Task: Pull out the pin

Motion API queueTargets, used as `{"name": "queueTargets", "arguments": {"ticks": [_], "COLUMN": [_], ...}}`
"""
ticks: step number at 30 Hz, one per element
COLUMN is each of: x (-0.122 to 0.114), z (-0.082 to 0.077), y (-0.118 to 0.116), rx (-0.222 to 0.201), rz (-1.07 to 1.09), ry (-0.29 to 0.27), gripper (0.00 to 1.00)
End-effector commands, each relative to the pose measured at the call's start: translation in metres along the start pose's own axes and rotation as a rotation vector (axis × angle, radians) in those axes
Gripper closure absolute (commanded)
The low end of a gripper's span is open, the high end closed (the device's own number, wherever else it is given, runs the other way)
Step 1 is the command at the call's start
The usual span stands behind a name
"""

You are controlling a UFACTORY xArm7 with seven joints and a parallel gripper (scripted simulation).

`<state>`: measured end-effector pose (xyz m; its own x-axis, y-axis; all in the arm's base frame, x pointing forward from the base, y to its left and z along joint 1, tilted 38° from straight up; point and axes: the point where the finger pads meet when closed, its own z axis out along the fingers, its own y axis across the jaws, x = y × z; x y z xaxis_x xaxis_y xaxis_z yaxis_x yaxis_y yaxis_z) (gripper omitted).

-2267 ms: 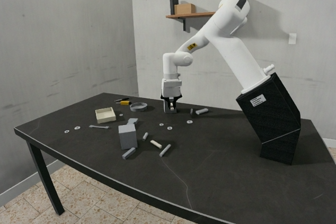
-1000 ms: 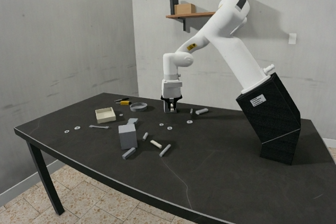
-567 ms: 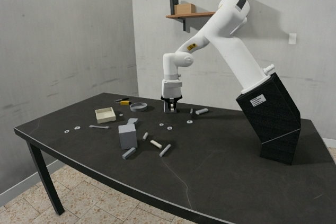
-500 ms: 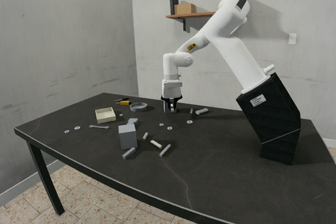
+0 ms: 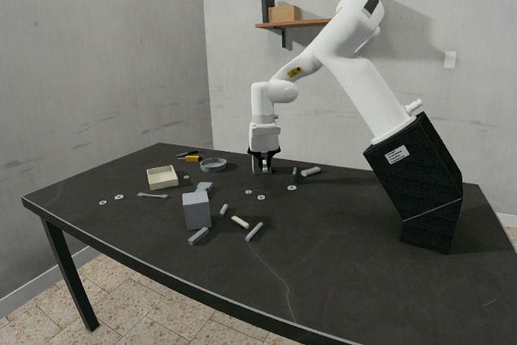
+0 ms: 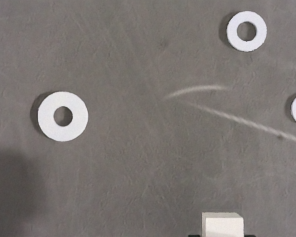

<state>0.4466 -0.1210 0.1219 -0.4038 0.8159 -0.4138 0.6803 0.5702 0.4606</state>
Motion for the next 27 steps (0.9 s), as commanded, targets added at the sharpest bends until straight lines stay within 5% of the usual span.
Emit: {"name": "queueTargets", "arguments": {"ticks": [1,27], "x": [0.0036,0.0104], "z": [-0.0003,0.0002], "y": [0.0008,0.0007], "rx": [-0.002,-0.001], "rz": [-0.003,-0.003], "ry": [0.004,0.004], "gripper": [1.0,1.0]}}
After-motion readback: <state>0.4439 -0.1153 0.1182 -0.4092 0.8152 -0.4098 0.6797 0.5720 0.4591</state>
